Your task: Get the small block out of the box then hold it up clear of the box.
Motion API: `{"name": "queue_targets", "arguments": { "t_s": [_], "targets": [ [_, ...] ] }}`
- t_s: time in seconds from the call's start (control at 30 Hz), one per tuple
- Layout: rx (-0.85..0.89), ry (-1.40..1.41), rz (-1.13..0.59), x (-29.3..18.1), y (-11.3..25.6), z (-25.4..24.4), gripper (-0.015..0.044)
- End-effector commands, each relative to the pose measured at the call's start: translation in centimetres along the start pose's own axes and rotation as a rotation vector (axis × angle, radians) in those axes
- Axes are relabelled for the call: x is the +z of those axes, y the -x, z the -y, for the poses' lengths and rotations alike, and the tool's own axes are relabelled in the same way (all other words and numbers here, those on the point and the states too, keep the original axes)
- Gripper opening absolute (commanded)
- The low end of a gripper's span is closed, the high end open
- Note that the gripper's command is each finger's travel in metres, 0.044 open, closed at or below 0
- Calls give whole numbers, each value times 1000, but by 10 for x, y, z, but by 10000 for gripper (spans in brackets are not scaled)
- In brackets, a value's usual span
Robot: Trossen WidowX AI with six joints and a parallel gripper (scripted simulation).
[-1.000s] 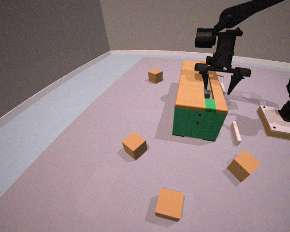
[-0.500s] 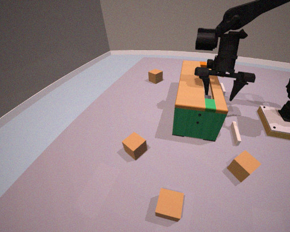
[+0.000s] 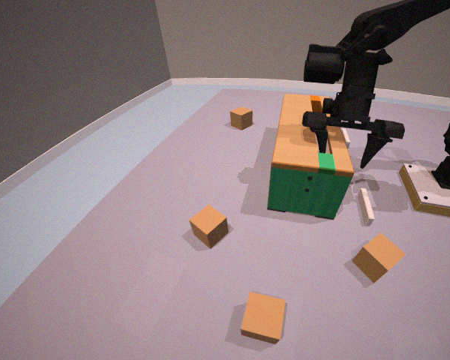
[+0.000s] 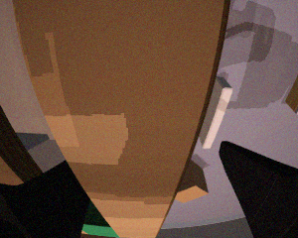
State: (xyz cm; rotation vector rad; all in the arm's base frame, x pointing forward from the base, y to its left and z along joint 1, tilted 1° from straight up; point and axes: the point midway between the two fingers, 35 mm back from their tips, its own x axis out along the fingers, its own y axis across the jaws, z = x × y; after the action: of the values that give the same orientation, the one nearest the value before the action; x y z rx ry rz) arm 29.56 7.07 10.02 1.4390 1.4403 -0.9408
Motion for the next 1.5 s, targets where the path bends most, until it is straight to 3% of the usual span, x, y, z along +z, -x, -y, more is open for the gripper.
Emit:
{"name": "queue_targets", "arguments": {
  "t_s": [0.0, 0.13, 0.37, 0.5, 0.57, 0.67, 0.97, 1.27, 1.47],
  "targets": [
    [-5, -7, -1, -8, -4, 2, 400],
    [-5, -6, -1, -10, 1, 1, 400],
    [-2, 2, -1, -27, 55, -1, 400],
    [12, 2, -2, -27, 53, -3, 400],
    [15, 76, 6, -28, 53, -2, 348],
    [24, 395, 43, -32, 52, 1, 285],
    [-13, 1391, 168, -43, 51, 13, 285],
    [-167, 2363, 287, -51, 50, 25, 285],
    [-288, 2790, 335, -56, 50, 29, 285]
  ]
}}
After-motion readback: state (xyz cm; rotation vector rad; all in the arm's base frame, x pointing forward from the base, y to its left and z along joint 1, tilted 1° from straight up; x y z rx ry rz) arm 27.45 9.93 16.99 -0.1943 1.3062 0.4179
